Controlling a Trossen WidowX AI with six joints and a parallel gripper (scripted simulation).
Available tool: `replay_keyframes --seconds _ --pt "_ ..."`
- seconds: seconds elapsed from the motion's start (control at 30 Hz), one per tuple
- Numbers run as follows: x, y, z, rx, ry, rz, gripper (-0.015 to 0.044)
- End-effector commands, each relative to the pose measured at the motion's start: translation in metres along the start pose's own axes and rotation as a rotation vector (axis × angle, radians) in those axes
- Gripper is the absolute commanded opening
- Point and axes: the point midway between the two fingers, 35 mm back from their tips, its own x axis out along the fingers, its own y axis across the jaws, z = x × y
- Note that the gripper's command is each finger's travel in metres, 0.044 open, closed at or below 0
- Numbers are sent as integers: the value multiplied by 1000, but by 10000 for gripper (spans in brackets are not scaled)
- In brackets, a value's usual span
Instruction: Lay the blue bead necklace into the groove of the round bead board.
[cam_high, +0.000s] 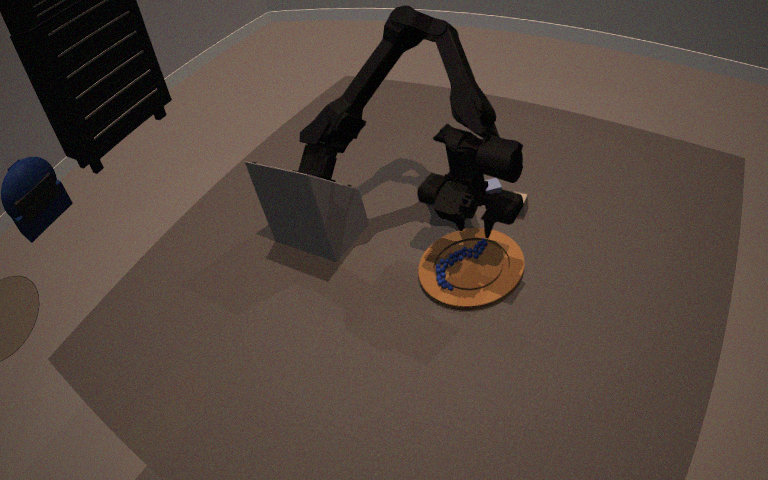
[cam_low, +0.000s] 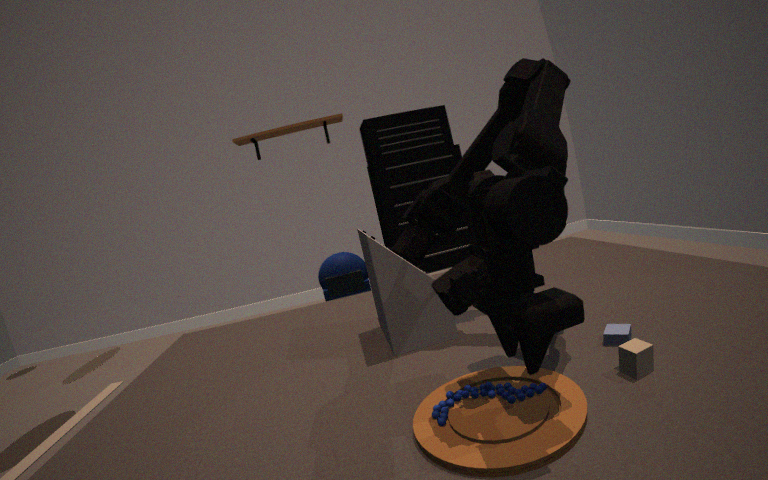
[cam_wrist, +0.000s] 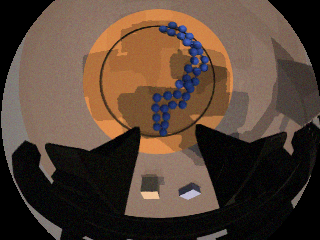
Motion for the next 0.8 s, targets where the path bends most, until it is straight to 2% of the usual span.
replay_keyframes --seconds 0.0,0.77 --pt "9 0 0 7 1 0 250" --pt "34 0 -1 6 2 1 250"
